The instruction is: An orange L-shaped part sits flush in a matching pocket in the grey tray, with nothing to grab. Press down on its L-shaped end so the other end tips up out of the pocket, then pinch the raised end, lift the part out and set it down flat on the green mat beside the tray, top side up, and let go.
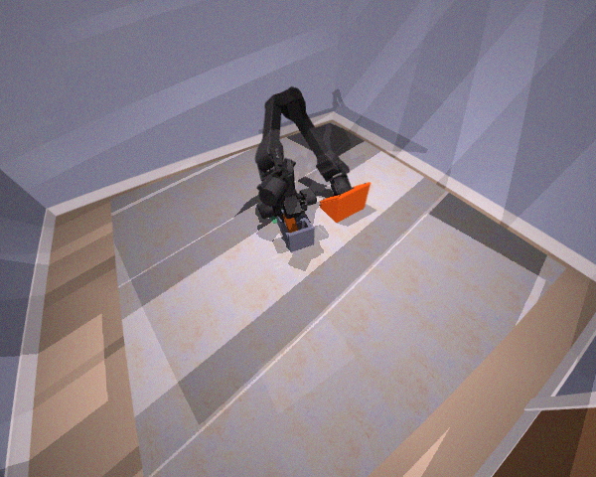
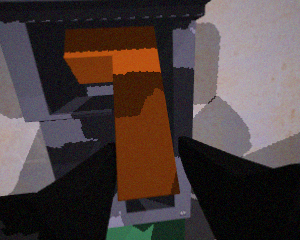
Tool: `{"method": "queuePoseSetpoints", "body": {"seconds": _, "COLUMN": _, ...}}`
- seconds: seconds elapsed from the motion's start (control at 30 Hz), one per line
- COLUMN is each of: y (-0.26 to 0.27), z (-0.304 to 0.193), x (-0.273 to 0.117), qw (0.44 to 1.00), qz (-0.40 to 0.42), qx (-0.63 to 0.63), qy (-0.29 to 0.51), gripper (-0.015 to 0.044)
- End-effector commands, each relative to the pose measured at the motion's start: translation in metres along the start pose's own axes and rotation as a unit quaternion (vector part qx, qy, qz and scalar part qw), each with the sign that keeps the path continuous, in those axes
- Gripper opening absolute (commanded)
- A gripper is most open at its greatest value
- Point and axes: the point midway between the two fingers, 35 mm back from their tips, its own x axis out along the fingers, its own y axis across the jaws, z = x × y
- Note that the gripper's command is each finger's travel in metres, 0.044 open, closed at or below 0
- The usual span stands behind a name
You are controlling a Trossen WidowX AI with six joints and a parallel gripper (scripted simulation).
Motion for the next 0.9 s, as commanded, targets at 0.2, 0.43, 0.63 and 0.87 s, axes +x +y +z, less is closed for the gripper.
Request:
{"method": "queuePoseSetpoints", "body": {"seconds": 0.2, "y": 0.0, "z": 0.0, "x": 0.0, "qw": 1.0, "qz": 0.0, "qx": 0.001, "qy": 0.0, "gripper": 0.0095}}
{"method": "queuePoseSetpoints", "body": {"seconds": 0.43, "y": 0.0, "z": 0.0, "x": 0.0, "qw": 1.0, "qz": 0.0, "qx": 0.001, "qy": 0.0, "gripper": 0.0}}
{"method": "queuePoseSetpoints", "body": {"seconds": 0.63, "y": 0.0, "z": 0.0, "x": -0.003, "qw": 1.0, "qz": 0.0, "qx": 0.001, "qy": 0.0, "gripper": 0.0}}
{"method": "queuePoseSetpoints", "body": {"seconds": 0.87, "y": 0.0, "z": 0.0, "x": -0.013, "qw": 1.0, "qz": 0.0, "qx": 0.0, "qy": 0.001, "gripper": 0.0}}
